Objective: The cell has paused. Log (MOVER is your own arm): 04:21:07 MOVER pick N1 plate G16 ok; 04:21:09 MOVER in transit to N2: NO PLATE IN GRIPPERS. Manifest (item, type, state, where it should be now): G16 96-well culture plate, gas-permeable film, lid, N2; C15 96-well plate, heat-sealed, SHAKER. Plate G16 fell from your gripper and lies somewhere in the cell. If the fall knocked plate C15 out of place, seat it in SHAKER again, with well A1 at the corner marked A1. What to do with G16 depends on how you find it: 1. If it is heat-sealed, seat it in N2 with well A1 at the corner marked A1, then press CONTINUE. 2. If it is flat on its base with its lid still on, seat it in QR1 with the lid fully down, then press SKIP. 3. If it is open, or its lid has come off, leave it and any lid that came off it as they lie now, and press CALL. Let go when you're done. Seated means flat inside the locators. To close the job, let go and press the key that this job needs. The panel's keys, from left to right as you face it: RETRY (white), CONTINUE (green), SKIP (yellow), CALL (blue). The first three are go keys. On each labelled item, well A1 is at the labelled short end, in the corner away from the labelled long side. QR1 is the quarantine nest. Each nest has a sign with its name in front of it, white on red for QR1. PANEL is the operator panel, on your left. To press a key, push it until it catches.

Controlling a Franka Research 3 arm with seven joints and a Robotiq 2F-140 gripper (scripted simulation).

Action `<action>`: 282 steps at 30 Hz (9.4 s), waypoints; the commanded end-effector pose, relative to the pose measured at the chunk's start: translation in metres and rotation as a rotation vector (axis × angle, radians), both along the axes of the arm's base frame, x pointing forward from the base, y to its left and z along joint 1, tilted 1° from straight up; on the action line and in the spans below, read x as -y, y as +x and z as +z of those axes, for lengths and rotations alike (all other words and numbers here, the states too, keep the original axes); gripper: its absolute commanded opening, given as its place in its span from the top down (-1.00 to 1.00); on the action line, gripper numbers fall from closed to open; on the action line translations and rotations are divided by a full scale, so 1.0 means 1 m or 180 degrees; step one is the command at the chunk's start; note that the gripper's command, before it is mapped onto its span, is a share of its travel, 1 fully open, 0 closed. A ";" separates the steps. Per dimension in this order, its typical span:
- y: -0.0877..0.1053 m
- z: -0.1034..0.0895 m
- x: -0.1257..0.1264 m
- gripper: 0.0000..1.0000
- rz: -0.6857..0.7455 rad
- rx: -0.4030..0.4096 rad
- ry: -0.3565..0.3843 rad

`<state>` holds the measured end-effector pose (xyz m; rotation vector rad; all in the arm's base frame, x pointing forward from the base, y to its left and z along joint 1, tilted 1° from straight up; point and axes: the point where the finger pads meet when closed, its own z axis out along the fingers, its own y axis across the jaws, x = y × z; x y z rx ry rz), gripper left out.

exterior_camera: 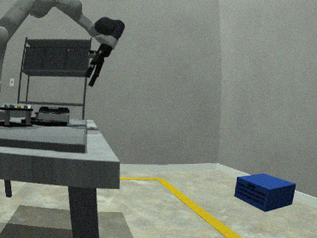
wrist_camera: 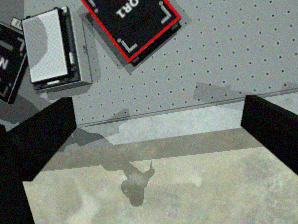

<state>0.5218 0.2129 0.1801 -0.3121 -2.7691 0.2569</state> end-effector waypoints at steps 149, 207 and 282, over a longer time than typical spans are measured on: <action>0.025 0.213 0.163 -1.00 0.8327 -0.0140 0.1694; -0.303 -0.051 -0.099 -1.00 1.0349 -0.0924 0.1863; -0.312 -0.056 -0.096 0.80 0.9029 -0.0457 0.1730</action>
